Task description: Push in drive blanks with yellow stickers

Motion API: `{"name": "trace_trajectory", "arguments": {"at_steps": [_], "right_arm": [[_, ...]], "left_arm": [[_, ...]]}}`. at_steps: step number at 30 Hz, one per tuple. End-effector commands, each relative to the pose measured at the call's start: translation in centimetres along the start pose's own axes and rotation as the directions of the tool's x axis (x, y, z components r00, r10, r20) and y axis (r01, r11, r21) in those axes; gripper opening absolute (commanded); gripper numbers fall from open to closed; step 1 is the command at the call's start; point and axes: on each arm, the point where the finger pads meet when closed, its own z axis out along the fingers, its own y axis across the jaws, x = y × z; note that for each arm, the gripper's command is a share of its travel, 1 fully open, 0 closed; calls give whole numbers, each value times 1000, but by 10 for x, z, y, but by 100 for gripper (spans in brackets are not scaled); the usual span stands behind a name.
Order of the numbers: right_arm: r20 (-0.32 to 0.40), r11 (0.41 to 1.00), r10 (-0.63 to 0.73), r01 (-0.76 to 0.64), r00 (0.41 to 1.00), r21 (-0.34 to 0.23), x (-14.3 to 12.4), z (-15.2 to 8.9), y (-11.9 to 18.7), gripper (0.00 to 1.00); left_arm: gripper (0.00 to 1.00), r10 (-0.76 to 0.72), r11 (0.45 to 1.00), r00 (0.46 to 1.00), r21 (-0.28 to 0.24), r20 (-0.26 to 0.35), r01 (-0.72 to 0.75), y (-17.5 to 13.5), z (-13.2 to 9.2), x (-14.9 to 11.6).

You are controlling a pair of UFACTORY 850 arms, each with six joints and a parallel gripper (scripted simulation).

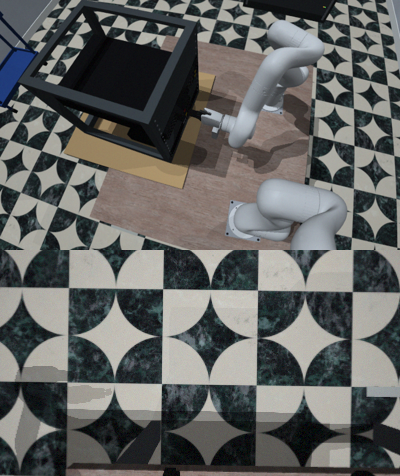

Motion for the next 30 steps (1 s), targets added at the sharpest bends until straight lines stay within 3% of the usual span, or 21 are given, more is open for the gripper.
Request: {"name": "trace_trajectory", "arguments": {"at_steps": [1, 30], "right_arm": [[1, 1000, 2, -2, 1000, -2, 0, 1, 1, 0], [1, 1000, 2, -2, 1000, -2, 0, 20, 1, 0]], "left_arm": [[100, 0, 1000, 1000, 0, -2, 0, 0, -1, 0], [100, 0, 1000, 1000, 0, -2, 0, 0, -1, 0]]}}
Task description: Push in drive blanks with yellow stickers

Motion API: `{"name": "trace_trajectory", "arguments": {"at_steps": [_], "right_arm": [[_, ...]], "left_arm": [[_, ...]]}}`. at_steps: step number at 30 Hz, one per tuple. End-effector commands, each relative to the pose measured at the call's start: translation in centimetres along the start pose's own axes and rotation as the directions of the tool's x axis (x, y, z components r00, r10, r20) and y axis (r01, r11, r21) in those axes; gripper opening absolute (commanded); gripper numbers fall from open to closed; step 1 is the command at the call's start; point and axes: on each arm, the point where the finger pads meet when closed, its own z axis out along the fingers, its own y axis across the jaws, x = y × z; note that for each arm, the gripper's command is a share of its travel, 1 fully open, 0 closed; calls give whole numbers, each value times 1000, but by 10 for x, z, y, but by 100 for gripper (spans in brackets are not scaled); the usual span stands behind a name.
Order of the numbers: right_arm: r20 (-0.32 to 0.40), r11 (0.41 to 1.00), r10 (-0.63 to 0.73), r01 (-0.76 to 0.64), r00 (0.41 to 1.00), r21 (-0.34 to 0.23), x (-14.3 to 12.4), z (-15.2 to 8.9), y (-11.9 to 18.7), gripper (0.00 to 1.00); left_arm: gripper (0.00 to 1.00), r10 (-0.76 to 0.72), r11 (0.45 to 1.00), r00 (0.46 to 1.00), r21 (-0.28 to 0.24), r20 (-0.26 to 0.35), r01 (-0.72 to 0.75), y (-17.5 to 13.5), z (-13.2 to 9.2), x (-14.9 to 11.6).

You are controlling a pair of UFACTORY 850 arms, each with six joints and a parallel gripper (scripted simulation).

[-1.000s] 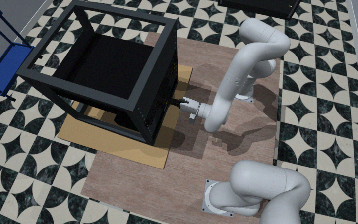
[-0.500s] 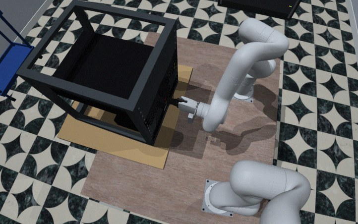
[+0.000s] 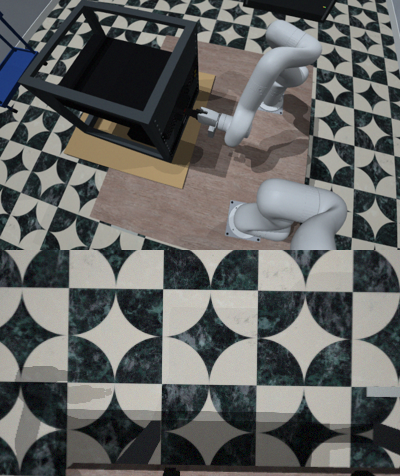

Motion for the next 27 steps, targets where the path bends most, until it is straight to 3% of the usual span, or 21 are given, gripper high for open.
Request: {"name": "trace_trajectory", "arguments": {"at_steps": [1, 27], "right_arm": [[0, 1000, 2, -2, 1000, -2, 0, 2, 1, 0], [0, 1000, 2, -2, 1000, -2, 0, 12, 1, 0]], "left_arm": [[100, 0, 1000, 1000, 0, -2, 0, 0, -1, 0], [100, 0, 1000, 1000, 0, -2, 0, 0, -1, 0]]}}
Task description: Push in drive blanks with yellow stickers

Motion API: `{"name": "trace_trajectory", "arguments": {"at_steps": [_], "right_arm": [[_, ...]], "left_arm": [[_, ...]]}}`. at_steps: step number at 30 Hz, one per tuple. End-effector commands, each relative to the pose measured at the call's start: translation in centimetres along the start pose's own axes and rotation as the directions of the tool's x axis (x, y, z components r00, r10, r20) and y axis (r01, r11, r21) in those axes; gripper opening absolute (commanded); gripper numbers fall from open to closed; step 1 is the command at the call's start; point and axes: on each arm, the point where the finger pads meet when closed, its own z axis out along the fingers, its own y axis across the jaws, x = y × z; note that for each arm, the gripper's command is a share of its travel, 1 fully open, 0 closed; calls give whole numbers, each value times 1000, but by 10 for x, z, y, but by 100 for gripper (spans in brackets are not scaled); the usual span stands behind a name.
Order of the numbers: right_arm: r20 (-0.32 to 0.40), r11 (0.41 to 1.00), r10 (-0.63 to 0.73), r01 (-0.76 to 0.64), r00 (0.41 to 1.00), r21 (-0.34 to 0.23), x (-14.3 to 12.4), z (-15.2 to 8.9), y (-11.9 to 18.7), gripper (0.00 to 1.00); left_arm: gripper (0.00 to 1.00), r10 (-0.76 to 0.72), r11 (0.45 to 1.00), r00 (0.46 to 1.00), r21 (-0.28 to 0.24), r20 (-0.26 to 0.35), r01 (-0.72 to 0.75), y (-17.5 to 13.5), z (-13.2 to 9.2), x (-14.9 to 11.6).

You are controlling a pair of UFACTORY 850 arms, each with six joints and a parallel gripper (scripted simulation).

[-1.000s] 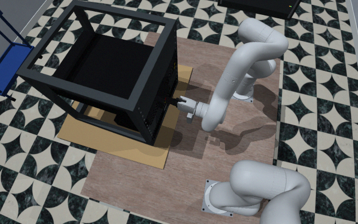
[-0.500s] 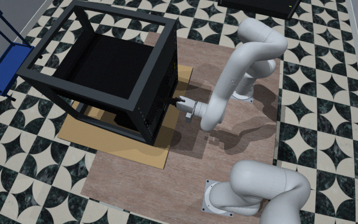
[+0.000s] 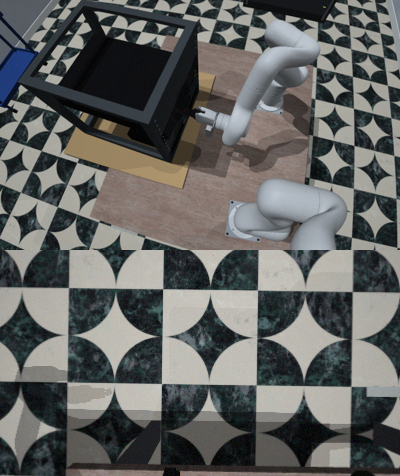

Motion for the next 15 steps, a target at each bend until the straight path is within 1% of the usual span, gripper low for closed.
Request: {"name": "trace_trajectory", "arguments": {"at_steps": [1, 15], "right_arm": [[0, 1000, 2, -2, 1000, -2, 0, 1, 1, 0], [0, 1000, 2, -2, 1000, -2, 0, 3, 1, 0]], "left_arm": [[100, 0, 1000, 1000, 0, -2, 0, 0, -1, 0], [100, 0, 1000, 1000, 0, -2, 0, 0, -1, 0]]}}
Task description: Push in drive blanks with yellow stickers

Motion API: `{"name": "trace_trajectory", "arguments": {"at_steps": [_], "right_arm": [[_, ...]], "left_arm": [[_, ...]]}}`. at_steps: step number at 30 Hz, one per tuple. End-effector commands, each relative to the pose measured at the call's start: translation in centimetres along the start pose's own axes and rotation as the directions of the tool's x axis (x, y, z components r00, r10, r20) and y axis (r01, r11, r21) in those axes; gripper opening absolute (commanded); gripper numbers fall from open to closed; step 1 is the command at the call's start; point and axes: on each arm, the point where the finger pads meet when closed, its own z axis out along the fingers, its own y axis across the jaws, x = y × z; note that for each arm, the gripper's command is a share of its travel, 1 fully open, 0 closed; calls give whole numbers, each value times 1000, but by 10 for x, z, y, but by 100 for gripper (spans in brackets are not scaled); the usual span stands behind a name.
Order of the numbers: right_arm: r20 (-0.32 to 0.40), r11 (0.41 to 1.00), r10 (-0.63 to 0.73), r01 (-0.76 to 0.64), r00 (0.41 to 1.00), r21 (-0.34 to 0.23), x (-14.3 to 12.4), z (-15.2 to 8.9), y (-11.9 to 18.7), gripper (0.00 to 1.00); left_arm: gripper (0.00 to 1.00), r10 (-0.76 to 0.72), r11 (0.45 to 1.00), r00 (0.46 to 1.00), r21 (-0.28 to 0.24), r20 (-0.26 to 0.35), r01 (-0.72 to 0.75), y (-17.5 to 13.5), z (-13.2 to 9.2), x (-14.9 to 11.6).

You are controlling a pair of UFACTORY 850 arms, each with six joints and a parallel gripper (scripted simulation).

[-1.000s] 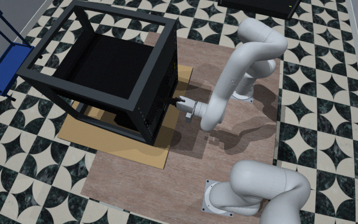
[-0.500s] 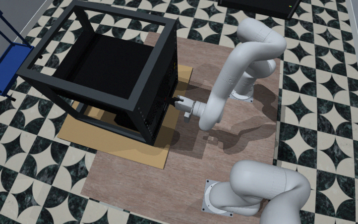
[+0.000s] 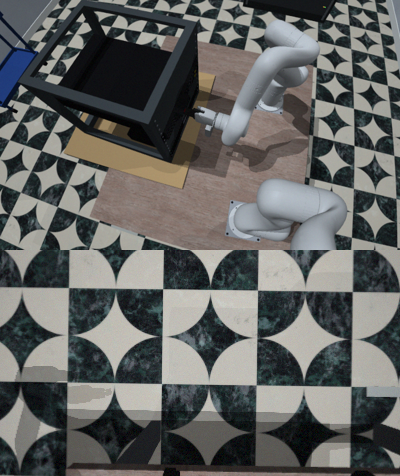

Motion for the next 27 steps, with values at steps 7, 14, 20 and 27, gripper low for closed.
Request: {"name": "trace_trajectory", "arguments": {"at_steps": [7, 14, 20, 27], "right_arm": [[0, 1000, 2, -2, 1000, -2, 0, 3, 1, 0], [0, 1000, 2, -2, 1000, -2, 0, 3, 1, 0], [0, 1000, 2, -2, 1000, -2, 0, 4, 1, 0], [0, 1000, 2, -2, 1000, -2, 0, 6, 1, 0]], "left_arm": [[100, 0, 1000, 1000, 0, -2, 0, 0, -1, 0], [100, 0, 1000, 1000, 0, -2, 0, 0, -1, 0], [100, 0, 1000, 1000, 0, -2, 0, 0, -1, 0], [100, 0, 1000, 1000, 0, -2, 0, 0, -1, 0]]}}
